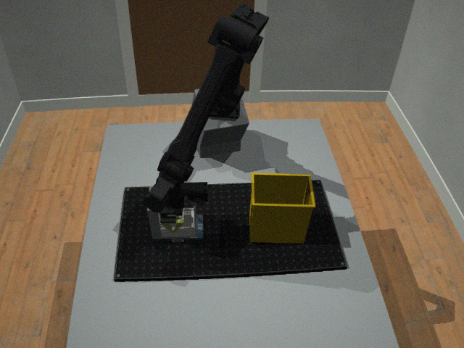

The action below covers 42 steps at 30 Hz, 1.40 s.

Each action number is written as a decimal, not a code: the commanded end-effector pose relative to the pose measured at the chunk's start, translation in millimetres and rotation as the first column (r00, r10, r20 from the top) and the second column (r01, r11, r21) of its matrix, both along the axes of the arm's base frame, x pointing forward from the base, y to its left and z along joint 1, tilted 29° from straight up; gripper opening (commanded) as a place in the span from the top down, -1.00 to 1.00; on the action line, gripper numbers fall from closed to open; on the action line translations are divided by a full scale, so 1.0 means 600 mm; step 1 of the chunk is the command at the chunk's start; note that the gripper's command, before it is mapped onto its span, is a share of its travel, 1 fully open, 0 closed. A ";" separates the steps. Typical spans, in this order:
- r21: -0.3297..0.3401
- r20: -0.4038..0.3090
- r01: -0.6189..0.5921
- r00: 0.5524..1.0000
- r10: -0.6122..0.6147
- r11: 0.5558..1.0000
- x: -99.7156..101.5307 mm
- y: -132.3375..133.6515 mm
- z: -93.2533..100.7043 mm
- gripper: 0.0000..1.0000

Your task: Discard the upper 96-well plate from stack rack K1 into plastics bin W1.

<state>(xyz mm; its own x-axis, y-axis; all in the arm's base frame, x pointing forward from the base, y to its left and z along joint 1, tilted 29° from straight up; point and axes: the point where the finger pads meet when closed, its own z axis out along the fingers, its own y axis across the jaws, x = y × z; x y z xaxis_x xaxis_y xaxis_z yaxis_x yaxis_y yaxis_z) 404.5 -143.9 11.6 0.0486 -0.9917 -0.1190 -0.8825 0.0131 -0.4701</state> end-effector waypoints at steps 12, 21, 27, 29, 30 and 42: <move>-0.011 0.021 0.007 1.000 -0.007 1.000 -0.025 -0.014 0.052 1.00; -0.011 0.022 0.007 1.000 -0.007 1.000 -0.035 -0.017 0.072 1.00; -0.014 0.027 0.007 1.000 -0.007 1.000 -0.039 -0.021 0.090 1.00; -0.016 0.030 0.007 1.000 -0.006 1.000 -0.039 -0.022 0.094 1.00; -0.016 0.030 0.007 1.000 -0.006 1.000 -0.039 -0.022 0.094 1.00; -0.031 0.054 0.007 0.999 -0.006 0.999 -0.038 -0.036 0.143 1.00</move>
<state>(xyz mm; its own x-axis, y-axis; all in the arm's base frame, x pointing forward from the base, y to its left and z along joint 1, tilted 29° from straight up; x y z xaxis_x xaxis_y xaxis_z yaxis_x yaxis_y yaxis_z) 373.8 -151.9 67.8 0.0481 -0.9924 -0.1137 -0.8790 0.0120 -0.4767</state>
